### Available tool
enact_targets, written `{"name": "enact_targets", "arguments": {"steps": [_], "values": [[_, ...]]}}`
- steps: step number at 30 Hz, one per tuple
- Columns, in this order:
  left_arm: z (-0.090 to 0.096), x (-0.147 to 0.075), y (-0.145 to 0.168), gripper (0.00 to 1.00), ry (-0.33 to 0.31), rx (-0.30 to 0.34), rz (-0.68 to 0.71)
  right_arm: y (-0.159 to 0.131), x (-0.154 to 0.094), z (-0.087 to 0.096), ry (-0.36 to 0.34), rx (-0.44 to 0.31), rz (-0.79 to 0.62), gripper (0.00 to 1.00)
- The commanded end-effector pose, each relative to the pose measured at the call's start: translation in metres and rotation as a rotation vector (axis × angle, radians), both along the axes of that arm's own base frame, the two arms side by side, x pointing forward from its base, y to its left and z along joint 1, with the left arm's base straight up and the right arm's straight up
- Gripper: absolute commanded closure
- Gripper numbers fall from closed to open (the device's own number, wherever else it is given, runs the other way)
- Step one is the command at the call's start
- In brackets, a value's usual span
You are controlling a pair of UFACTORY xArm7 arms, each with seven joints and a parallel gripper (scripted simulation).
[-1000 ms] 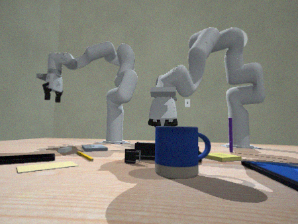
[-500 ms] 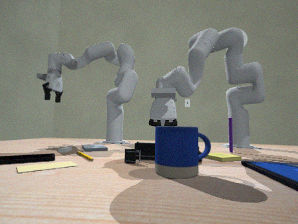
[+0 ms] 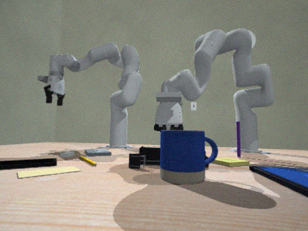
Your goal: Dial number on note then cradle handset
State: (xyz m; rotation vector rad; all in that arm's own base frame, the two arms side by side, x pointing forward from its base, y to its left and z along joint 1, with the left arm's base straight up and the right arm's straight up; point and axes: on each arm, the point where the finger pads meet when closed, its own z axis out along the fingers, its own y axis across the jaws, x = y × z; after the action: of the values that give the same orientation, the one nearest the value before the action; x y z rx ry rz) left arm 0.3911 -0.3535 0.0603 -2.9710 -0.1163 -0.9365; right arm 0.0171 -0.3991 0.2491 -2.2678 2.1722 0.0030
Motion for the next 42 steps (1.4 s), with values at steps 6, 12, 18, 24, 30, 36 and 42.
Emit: {"name": "enact_targets", "arguments": {"steps": [6, 12, 18, 24, 30, 36, 42], "values": [[-0.0018, 0.0004, -0.0008, 1.00, -0.001, -0.002, 0.000, -0.0006, 0.0001, 0.0009, 0.000, -0.002, 0.000, 0.00], [-0.0023, 0.0004, -0.0008, 1.00, -0.001, -0.002, 0.000, -0.0006, 0.0001, 0.0009, 0.000, -0.002, 0.000, 0.00], [-0.0031, 0.0004, -0.0008, 1.00, -0.001, -0.002, 0.000, -0.0006, 0.0001, 0.0009, 0.000, -0.002, 0.000, 0.00], [-0.0038, 0.0004, -0.0008, 1.00, -0.001, -0.002, 0.000, -0.0006, 0.0001, 0.0009, 0.000, -0.002, 0.000, 0.00], [-0.0043, 0.0004, -0.0008, 1.00, -0.001, -0.002, 0.000, -0.0006, 0.0001, 0.0009, 0.000, -0.002, 0.000, 0.00], [-0.0051, 0.0004, -0.0008, 1.00, -0.001, -0.002, 0.000, -0.0006, 0.0001, 0.0009, 0.000, -0.002, 0.000, 0.00], [-0.0058, 0.0004, -0.0008, 1.00, -0.001, -0.002, 0.000, -0.0006, 0.0001, 0.0009, 0.000, -0.002, 0.000, 0.00]]}}
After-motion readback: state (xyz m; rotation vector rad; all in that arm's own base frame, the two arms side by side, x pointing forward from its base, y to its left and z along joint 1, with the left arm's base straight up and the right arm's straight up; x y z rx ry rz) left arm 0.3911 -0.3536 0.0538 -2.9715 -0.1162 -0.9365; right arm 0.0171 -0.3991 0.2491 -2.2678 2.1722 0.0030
